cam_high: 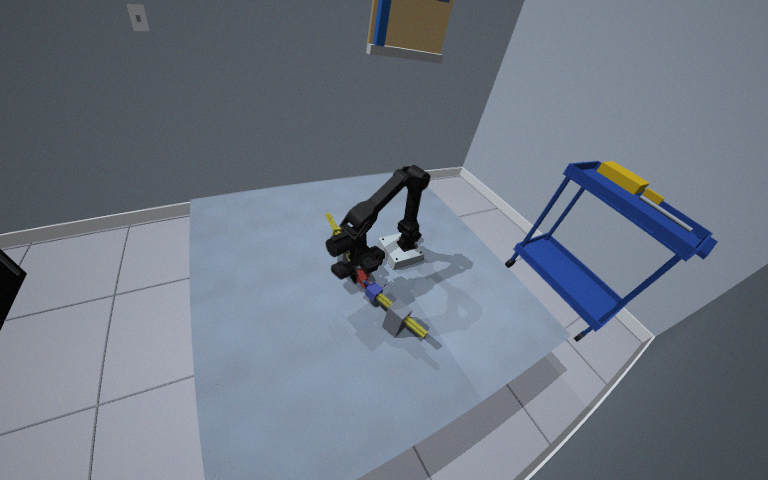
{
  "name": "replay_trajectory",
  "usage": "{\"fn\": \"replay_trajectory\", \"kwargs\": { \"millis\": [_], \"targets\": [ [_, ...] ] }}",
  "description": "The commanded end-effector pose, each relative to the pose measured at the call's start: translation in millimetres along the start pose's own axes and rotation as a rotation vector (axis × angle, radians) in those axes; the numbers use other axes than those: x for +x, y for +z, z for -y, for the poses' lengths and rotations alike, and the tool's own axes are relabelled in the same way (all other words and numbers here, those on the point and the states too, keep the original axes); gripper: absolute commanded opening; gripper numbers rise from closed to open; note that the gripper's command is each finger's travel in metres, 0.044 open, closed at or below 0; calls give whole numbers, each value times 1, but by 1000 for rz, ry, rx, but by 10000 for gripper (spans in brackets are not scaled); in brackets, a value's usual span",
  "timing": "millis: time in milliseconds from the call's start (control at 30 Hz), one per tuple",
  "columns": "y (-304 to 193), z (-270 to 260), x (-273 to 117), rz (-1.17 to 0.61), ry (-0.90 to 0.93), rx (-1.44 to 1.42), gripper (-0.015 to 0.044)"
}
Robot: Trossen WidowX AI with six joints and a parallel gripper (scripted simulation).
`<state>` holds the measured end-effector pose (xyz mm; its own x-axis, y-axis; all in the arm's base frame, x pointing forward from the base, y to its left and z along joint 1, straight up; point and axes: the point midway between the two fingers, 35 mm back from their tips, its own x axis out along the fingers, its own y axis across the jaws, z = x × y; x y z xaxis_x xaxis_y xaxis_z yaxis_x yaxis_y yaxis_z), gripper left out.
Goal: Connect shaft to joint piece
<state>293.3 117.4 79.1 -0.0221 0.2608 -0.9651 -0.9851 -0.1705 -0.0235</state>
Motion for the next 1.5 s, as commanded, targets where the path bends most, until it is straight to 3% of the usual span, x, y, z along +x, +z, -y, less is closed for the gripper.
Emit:
{"fn": "replay_trajectory", "kwargs": {
  "millis": [0, 67, 233, 333, 700, 1067, 1333, 1467],
  "targets": [
    [0, 0, 0, 0, 0, 0, 0],
    [0, 0, 0, 0, 0, 0, 0],
    [0, 0, 0, 0, 0, 0, 131],
    [0, 0, 0, 0, 0, 0, 147],
    [0, 0, 0, 0, 0, 0, 436],
    [0, 0, 0, -5, 0, 0, 440],
    [5, -1, -25, -232, -3, 0, 440],
    [6, -1, -28, -252, -8, -1, 440]
  ]
}}
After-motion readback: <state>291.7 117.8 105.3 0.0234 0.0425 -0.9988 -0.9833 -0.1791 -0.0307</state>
